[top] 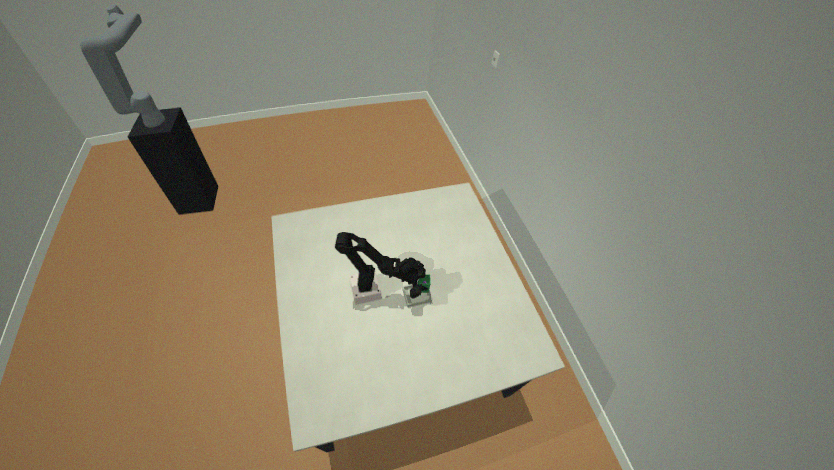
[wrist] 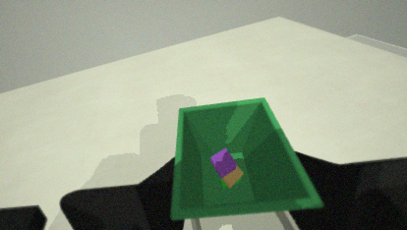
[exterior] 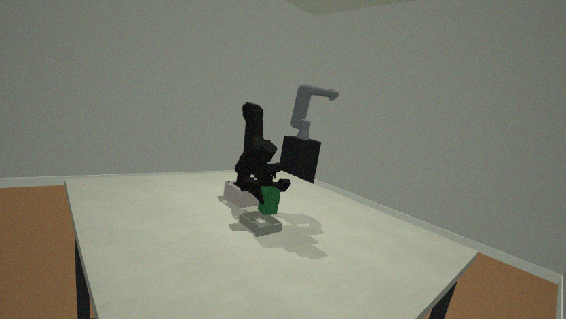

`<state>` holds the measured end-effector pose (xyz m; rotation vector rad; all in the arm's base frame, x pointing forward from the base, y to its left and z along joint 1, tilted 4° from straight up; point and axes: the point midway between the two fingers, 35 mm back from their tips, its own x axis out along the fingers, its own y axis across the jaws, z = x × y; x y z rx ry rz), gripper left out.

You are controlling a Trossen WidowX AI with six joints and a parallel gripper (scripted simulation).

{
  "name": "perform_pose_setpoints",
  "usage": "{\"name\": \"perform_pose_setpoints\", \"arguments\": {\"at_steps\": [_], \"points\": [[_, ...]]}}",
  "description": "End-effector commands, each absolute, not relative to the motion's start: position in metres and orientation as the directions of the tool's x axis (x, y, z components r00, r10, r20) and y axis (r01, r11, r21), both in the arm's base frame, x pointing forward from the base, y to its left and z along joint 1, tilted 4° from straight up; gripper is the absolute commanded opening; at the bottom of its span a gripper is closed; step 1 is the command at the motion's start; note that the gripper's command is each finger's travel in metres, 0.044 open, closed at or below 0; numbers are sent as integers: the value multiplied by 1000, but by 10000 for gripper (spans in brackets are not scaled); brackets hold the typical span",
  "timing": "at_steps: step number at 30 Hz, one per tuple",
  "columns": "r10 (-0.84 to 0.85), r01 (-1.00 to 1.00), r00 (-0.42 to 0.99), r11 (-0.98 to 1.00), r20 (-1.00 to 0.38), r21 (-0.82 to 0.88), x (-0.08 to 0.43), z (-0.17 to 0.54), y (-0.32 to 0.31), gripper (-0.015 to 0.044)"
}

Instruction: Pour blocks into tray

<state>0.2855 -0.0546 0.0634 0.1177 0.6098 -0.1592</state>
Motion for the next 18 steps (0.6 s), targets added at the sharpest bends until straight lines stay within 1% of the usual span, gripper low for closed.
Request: {"name": "perform_pose_setpoints", "arguments": {"at_steps": [1,5,18], "points": [[-134,205,811,977,-569,62,287,69,-65,0],[-134,213,811,974,-569,74,288,68,-65,0],[-134,355,812,886,-569,297,289,67,-65,0]]}}
